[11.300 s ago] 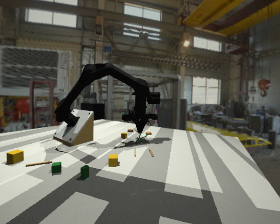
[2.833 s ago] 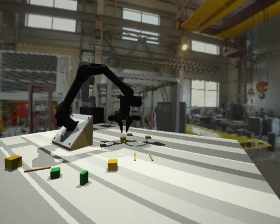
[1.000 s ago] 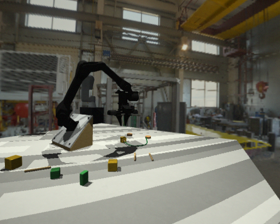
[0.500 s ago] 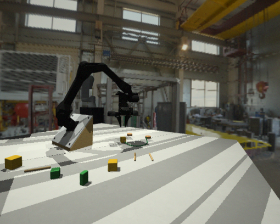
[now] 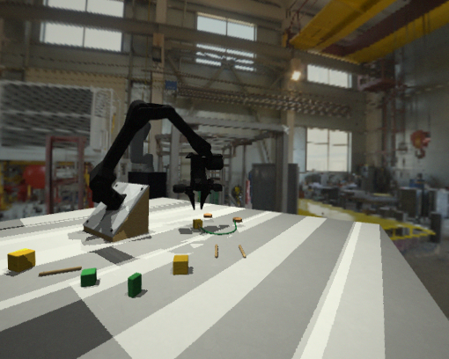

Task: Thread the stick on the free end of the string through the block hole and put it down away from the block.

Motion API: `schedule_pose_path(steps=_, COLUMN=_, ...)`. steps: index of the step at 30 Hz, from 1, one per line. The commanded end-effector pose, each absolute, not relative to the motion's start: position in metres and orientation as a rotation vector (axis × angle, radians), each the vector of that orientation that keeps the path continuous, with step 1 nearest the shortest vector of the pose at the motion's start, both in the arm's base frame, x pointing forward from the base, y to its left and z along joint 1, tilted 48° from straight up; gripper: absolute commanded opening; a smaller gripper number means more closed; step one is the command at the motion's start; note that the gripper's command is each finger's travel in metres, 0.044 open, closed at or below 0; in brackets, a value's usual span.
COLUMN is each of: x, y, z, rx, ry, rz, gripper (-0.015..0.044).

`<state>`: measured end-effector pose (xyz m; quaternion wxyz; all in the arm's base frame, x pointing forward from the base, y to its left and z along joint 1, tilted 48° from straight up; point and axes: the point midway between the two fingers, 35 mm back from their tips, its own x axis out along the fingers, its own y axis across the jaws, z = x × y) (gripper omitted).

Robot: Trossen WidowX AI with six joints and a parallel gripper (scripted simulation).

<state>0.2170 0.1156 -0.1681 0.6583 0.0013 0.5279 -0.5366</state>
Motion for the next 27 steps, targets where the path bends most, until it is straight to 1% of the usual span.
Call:
schedule_pose_path(steps=1, x=0.213, y=0.107, z=-0.174, rx=-0.019, ry=1.199, rz=-1.22, gripper=0.0121)
schedule_pose_path(steps=27, x=0.205, y=0.075, z=-0.202, rx=-0.021, ry=1.196, rz=-1.222, gripper=0.0121)
